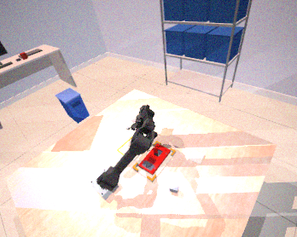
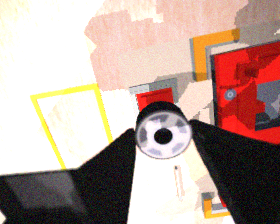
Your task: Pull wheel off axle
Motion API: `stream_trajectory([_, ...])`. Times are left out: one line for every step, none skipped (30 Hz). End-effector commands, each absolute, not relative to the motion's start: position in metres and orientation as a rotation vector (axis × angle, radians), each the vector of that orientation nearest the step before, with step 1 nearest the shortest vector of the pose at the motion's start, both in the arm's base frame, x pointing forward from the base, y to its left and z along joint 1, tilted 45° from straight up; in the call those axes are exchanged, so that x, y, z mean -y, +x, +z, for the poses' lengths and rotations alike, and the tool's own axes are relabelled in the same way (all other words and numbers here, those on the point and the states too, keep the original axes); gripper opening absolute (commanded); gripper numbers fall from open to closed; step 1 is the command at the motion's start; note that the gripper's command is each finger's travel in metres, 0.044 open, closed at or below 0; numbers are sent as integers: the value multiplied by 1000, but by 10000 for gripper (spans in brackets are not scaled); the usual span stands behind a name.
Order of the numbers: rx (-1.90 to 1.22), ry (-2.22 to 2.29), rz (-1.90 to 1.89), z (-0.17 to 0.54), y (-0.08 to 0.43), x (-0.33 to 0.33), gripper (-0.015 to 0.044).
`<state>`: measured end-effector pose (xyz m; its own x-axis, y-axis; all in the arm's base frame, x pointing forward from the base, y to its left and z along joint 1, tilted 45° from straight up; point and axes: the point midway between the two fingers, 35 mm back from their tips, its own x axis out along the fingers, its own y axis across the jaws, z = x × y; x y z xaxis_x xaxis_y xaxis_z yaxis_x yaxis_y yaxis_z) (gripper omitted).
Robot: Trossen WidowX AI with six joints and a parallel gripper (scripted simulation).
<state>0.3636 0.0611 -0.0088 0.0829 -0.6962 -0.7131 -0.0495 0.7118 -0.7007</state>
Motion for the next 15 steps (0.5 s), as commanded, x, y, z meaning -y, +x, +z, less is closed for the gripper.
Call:
stream_trajectory([-1424, -656, -539, -7, 364, -63, 0])
stream_trajectory([-1424, -656, -539, -7, 364, -63, 0])
stream_trajectory([-1424, -656, -539, -7, 364, -64, 0])
stream_trajectory([-1424, -656, -539, -7, 364, -64, 0])
stream_trajectory([-1424, -656, -539, -6, 363, -64, 0])
stream_trajectory([-1424, -656, -539, -6, 363, -64, 0])
stream_trajectory([-1424, -656, -539, -6, 363, -65, 0])
stream_trajectory([-1424, -657, -539, -6, 363, -65, 0])
stream_trajectory([-1424, -657, -539, -5, 363, -65, 0])
stream_trajectory([-1424, -657, -539, -5, 363, -65, 0])
stream_trajectory([-1424, -657, -539, -5, 363, -65, 0])
stream_trajectory([-1424, -657, -539, -5, 363, -66, 0])
stream_trajectory([-1424, -657, -539, -4, 363, -66, 0])
stream_trajectory([-1424, -657, -539, -4, 363, -66, 0])
stream_trajectory([-1424, -657, -539, -4, 363, -66, 0])
